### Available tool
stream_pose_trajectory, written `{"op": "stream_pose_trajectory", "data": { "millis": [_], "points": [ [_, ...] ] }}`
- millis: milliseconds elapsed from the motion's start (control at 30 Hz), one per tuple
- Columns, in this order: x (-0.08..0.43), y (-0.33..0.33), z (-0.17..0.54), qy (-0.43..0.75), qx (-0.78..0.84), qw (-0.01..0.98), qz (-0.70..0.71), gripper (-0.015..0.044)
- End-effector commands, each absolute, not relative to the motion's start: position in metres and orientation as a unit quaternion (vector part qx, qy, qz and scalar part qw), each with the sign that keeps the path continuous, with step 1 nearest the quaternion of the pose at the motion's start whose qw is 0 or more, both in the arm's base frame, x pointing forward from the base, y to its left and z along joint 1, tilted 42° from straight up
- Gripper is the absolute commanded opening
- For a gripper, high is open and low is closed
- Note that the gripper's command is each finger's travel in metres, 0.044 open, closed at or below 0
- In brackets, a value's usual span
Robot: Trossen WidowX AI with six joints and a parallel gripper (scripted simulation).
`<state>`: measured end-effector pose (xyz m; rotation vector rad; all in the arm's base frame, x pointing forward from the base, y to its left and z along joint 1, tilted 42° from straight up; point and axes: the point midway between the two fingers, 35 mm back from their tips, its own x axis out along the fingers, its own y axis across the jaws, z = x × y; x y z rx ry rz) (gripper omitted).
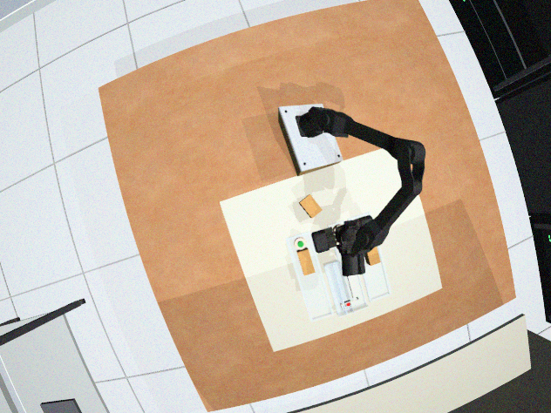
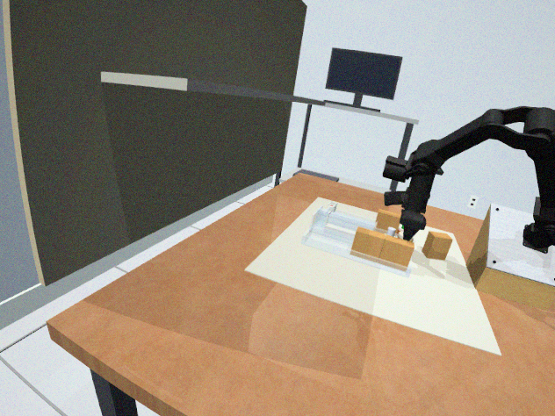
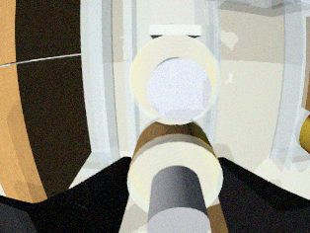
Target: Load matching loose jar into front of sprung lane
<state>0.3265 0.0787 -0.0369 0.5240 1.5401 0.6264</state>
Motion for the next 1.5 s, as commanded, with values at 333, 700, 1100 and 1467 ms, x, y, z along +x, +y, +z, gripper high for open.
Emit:
{"op": "stream_pose_trajectory", "data": {
  "millis": [333, 700, 1100, 1467],
  "points": [
    [0.3338, 0.0794, -0.0348, 0.667, 0.229, 0.652, 0.278, 0.0000],
    [0.3347, 0.0794, -0.0348, 0.667, 0.229, 0.652, 0.278, 0.0000],
    [0.3363, 0.0796, -0.0348, 0.667, 0.229, 0.652, 0.278, 0.0000],
    [0.3378, 0.0797, -0.0347, 0.667, 0.229, 0.652, 0.278, 0.0000]
  ]
}}
